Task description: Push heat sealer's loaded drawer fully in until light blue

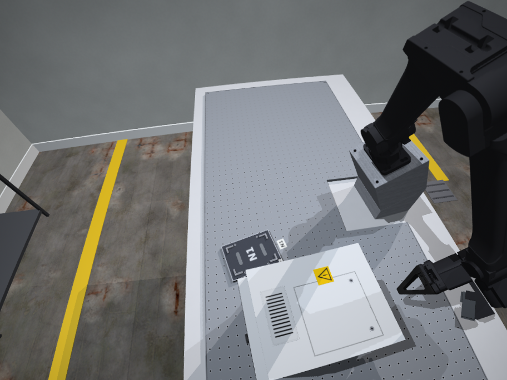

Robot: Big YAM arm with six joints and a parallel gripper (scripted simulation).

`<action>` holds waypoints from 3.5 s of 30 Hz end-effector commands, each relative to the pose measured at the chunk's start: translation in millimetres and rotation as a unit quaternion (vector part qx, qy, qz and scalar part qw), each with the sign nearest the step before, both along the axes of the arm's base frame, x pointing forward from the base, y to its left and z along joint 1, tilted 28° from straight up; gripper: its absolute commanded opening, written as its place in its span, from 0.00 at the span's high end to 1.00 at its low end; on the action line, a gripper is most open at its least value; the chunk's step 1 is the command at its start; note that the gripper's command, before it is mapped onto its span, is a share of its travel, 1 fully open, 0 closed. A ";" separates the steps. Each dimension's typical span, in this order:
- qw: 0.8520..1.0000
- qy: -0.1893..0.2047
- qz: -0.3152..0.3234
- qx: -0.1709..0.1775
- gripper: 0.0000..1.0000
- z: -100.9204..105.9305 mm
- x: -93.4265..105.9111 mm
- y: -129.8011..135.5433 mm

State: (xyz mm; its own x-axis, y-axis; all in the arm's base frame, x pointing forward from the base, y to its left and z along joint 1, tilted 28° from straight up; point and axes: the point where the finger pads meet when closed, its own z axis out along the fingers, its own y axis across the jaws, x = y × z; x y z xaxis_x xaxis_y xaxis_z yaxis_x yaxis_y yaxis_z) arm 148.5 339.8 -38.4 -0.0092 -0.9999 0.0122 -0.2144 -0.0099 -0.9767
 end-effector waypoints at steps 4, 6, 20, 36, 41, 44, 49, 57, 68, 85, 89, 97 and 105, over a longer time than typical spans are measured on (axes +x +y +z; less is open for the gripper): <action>1.000 -0.002 0.006 0.015 0.70 2.1 -28.3 11.8; 1.000 -0.002 0.006 0.015 0.70 3.0 -32.4 11.8; 1.000 -0.003 0.005 0.015 0.70 14.4 -84.5 12.1; 1.000 -0.001 0.000 0.018 0.70 18.1 -78.0 9.0; 1.000 -0.001 0.000 0.018 0.70 18.1 -78.0 9.0; 1.000 -0.001 0.000 0.018 0.70 18.1 -78.0 9.0; 1.000 -0.001 0.000 0.018 0.70 18.1 -78.0 9.0; 1.000 -0.001 0.000 0.018 0.70 18.1 -78.0 9.0; 1.000 -0.001 0.000 0.018 0.70 18.1 -78.1 9.0; 1.000 -0.001 0.000 0.018 0.70 18.1 -78.1 9.0; 1.000 -0.001 0.000 0.018 0.70 18.1 -78.1 9.0; 1.000 -0.001 0.000 0.018 0.70 18.1 -78.1 9.0; 1.000 -0.001 0.000 0.018 0.70 18.1 -78.1 9.0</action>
